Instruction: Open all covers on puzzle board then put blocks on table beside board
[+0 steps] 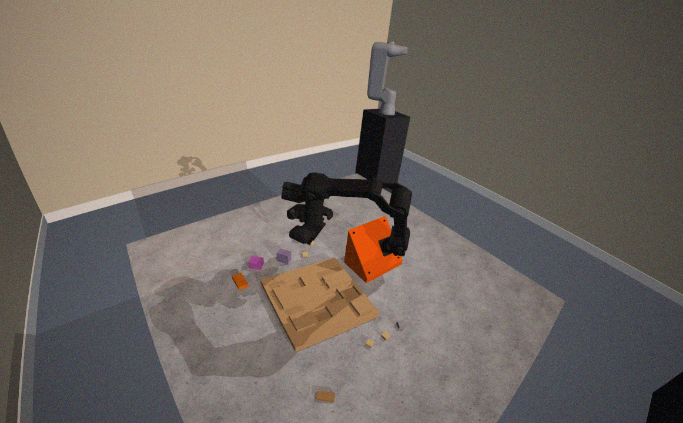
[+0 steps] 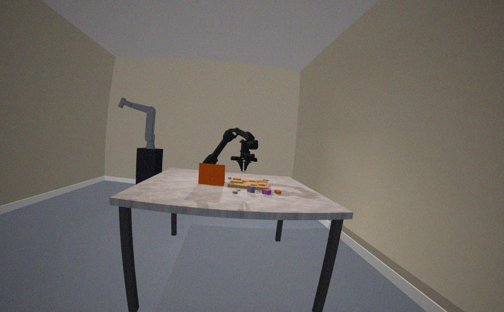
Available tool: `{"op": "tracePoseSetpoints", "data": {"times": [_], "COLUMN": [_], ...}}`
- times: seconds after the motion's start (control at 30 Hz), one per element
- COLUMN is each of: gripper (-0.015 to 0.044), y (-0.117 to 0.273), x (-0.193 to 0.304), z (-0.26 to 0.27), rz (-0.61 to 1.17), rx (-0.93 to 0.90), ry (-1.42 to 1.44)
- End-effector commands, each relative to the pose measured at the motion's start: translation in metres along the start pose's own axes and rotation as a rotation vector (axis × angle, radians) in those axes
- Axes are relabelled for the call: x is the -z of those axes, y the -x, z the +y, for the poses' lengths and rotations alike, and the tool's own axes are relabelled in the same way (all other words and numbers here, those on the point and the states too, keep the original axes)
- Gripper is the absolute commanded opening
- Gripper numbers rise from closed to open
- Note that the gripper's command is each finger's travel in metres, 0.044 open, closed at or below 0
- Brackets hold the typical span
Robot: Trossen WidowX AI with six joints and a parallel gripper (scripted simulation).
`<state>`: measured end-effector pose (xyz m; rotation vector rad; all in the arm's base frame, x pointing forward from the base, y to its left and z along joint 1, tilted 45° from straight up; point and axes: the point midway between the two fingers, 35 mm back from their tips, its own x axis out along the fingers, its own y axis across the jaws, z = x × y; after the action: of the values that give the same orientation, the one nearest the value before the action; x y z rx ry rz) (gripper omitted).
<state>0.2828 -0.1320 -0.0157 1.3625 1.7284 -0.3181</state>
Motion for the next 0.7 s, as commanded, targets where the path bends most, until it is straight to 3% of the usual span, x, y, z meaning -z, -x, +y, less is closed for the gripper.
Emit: {"op": "tracePoseSetpoints", "data": {"times": [0.0, 0.67], "gripper": [0.0080, 0.0080], "y": [-0.004, -0.016], "x": [-0.006, -0.020], "z": [-0.018, -0.094], "rz": [0.010, 0.044], "rx": [0.005, -0.007], "ry": [-0.001, 0.009]}}
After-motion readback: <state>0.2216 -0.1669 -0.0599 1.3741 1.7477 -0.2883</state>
